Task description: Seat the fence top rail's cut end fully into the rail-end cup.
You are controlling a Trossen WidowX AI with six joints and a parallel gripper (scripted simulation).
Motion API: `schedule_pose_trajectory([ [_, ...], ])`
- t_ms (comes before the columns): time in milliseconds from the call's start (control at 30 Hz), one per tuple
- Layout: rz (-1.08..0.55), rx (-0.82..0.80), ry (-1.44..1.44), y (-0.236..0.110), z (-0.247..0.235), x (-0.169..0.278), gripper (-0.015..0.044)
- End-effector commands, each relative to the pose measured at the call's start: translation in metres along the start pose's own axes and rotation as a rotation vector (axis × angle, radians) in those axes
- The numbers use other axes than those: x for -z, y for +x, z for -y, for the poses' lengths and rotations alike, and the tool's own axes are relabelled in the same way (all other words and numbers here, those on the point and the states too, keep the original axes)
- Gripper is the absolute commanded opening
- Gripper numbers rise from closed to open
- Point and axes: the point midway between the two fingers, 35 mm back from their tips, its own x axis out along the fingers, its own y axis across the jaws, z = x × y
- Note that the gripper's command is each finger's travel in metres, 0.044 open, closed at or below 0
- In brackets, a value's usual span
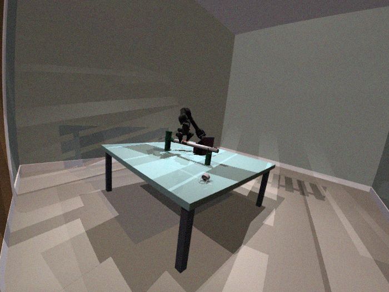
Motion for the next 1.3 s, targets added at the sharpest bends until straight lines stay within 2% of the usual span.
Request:
schedule_pose_trajectory([
  [0, -0.005, -0.004, 0.009, -0.017, 0.001, 0.009, 0.0440],
  [133, 0.000, -0.006, -0.003, -0.017, 0.002, 0.009, 0.0440],
  [367, 0.003, -0.004, -0.002, -0.060, 0.006, 0.008, 0.0440],
  [1267, 0.003, -0.004, -0.002, -0.060, 0.006, 0.008, 0.0440],
])
